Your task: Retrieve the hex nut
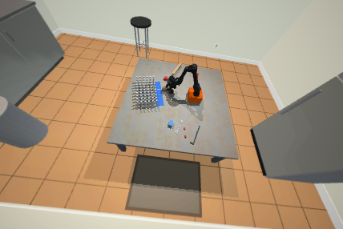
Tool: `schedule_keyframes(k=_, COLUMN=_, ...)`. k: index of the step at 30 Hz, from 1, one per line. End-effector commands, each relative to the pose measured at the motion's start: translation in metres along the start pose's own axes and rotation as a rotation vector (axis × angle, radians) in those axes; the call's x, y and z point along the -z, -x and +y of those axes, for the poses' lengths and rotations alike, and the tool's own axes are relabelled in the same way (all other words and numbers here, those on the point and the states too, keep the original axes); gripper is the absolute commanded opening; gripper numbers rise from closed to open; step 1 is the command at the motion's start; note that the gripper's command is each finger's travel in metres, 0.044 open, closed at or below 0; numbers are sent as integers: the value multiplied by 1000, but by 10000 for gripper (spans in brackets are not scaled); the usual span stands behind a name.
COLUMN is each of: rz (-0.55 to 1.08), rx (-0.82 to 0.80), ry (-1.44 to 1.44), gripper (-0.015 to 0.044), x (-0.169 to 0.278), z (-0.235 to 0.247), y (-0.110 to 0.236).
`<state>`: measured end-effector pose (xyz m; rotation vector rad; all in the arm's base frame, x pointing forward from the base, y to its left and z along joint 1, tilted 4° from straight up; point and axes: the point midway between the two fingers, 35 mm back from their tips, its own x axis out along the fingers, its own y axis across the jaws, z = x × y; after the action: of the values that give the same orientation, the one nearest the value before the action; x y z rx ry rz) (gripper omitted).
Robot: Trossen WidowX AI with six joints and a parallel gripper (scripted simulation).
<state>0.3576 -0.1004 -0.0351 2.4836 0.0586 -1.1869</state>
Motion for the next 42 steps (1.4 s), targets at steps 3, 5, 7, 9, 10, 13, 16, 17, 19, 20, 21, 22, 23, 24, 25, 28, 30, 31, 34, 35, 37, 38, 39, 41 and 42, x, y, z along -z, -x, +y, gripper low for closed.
schedule_keyframes(k=3, rz=5, rx=2, ry=1, gripper=0, x=-4, z=0, y=3)
schedule_keyframes(k=5, rz=5, rx=2, ry=1, gripper=0, x=-5, z=0, y=4)
schedule_keyframes(k=7, rz=5, rx=2, ry=1, gripper=0, x=-6, z=0, y=4)
schedule_keyframes(k=9, rz=4, rx=2, ry=1, gripper=0, x=-7, z=0, y=5)
schedule_keyframes(k=10, rz=4, rx=2, ry=1, gripper=0, x=-8, z=0, y=5)
schedule_keyframes(k=13, rz=4, rx=3, ry=1, gripper=0, x=-9, z=0, y=7)
schedule_keyframes(k=16, rz=4, rx=3, ry=1, gripper=0, x=-11, z=0, y=8)
schedule_keyframes(k=17, rz=4, rx=3, ry=1, gripper=0, x=-12, z=0, y=8)
schedule_keyframes(k=19, rz=4, rx=3, ry=1, gripper=0, x=-13, z=0, y=9)
schedule_keyframes(k=20, rz=4, rx=3, ry=1, gripper=0, x=-14, z=0, y=9)
schedule_keyframes(k=21, rz=4, rx=3, ry=1, gripper=0, x=-14, z=0, y=10)
schedule_keyframes(k=22, rz=4, rx=3, ry=1, gripper=0, x=-15, z=0, y=10)
schedule_keyframes(k=23, rz=3, rx=3, ry=1, gripper=0, x=-15, z=0, y=10)
schedule_keyframes(k=24, rz=3, rx=3, ry=1, gripper=0, x=-16, z=0, y=11)
schedule_keyframes(k=25, rz=3, rx=3, ry=1, gripper=0, x=-17, z=0, y=11)
schedule_keyframes(k=28, rz=3, rx=3, ry=1, gripper=0, x=-18, z=0, y=12)
schedule_keyframes(k=30, rz=3, rx=3, ry=1, gripper=0, x=-20, z=0, y=13)
schedule_keyframes(k=31, rz=3, rx=3, ry=1, gripper=0, x=-20, z=0, y=13)
schedule_keyframes(k=34, rz=3, rx=4, ry=1, gripper=0, x=-22, z=0, y=15)
schedule_keyframes(k=35, rz=3, rx=4, ry=1, gripper=0, x=-22, z=0, y=15)
schedule_keyframes(k=37, rz=3, rx=4, ry=1, gripper=0, x=-24, z=0, y=16)
schedule_keyframes(k=38, rz=3, rx=4, ry=1, gripper=0, x=-24, z=0, y=16)
schedule_keyframes(k=39, rz=2, rx=4, ry=1, gripper=0, x=-25, z=0, y=17)
schedule_keyframes(k=41, rz=2, rx=4, ry=1, gripper=0, x=-26, z=0, y=17)
schedule_keyframes(k=42, rz=2, rx=4, ry=1, gripper=0, x=-27, z=0, y=18)
